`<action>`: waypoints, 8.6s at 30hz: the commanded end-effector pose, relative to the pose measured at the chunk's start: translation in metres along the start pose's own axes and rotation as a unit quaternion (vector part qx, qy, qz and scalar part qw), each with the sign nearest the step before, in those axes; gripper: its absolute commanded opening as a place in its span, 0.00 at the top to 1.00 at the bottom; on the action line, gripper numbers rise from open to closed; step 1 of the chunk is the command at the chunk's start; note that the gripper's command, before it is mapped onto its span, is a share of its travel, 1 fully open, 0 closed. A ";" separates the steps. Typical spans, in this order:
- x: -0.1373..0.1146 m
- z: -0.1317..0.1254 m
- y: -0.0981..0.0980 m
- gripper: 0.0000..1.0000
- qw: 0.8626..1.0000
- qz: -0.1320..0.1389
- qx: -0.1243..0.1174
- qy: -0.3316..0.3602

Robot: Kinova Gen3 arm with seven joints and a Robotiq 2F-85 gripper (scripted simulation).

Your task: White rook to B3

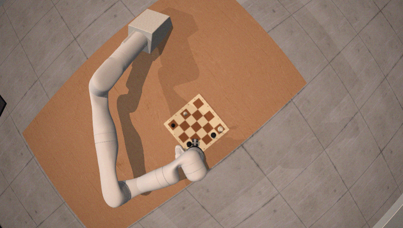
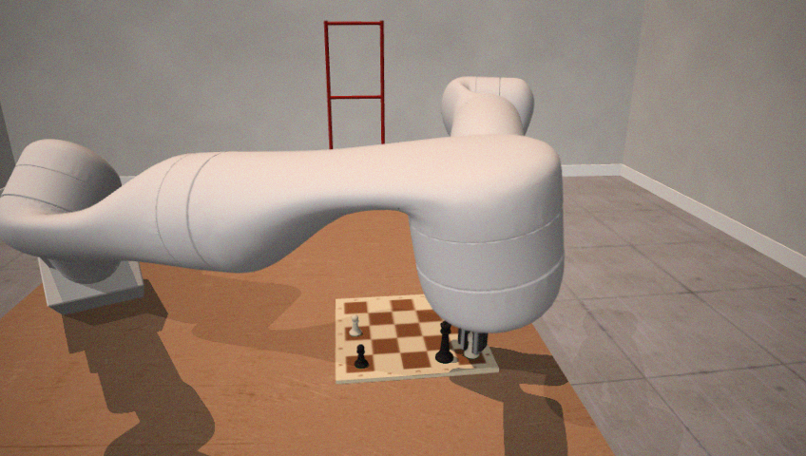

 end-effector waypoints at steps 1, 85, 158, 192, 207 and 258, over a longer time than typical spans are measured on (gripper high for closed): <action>0.001 0.000 -0.004 1.00 1.000 -0.001 -0.001 0.000; -0.029 0.082 -0.036 1.00 1.000 -0.001 -0.001 0.028; -0.029 0.082 -0.001 1.00 1.000 -0.001 -0.001 0.028; -0.029 0.082 -0.001 1.00 1.000 -0.001 -0.001 0.028; -0.029 0.082 -0.001 0.78 1.000 -0.001 -0.001 0.028; -0.030 0.082 -0.091 0.00 1.000 -0.001 -0.001 0.028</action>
Point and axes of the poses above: the point where the finger pads meet when closed, its own y axis out along the fingers, its own z axis across the jaws, x = y × z, the point moved 2 cm from there along -y, back along the fingers, and after that the axes turned 2 degrees about y, right-handed, at the moved point
